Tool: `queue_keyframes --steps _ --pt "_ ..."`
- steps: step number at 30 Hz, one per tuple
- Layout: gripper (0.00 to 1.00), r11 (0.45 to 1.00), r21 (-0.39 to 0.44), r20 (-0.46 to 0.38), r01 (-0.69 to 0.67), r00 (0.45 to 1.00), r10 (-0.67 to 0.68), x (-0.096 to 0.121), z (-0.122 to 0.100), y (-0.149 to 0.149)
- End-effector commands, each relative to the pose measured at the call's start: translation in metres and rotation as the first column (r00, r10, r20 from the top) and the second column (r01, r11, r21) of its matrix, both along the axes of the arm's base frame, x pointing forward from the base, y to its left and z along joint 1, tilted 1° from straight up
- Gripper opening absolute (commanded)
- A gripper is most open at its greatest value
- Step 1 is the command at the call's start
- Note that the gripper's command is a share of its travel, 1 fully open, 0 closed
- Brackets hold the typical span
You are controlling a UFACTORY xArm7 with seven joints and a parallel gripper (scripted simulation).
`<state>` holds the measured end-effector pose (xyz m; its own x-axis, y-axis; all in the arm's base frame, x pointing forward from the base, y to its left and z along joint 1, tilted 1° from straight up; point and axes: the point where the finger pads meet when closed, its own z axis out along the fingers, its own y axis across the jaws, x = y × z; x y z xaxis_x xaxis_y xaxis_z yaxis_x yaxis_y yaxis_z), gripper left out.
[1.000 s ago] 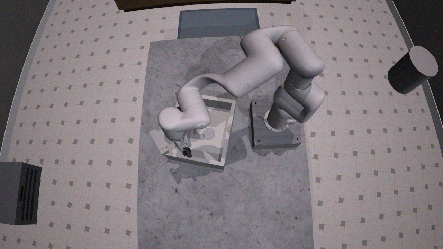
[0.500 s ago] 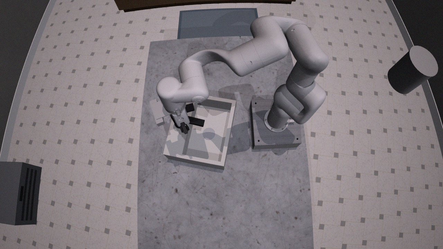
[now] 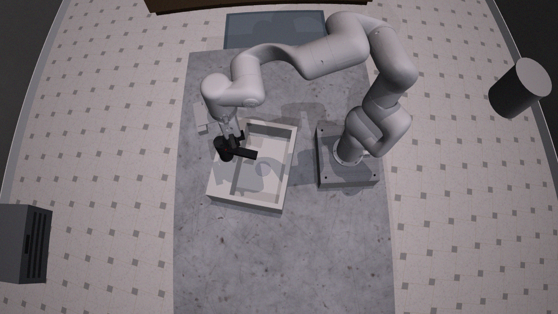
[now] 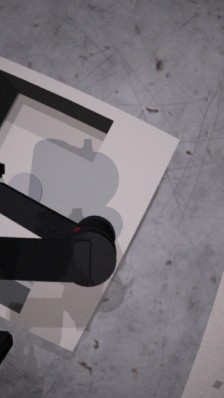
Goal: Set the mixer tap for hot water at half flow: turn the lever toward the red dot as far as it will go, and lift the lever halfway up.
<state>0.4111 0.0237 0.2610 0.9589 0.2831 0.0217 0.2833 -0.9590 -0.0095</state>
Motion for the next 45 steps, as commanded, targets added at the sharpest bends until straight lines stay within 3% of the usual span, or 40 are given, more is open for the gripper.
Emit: queue_keyframes --steps 1,23,24,45 --pt "1.0 1.0 -0.004 -0.001 -0.002 1.0 0.002 -0.002 0.003 -0.001" --pt "1.0 0.999 -0.002 -0.009 0.038 0.999 -0.038 -0.007 0.008 -0.019" --pt "0.0 0.999 -0.002 -0.009 0.038 0.999 -0.038 -0.007 0.008 -0.019" --pt "0.0 0.999 -0.002 -0.009 0.038 0.999 -0.038 -0.007 0.008 -0.019"
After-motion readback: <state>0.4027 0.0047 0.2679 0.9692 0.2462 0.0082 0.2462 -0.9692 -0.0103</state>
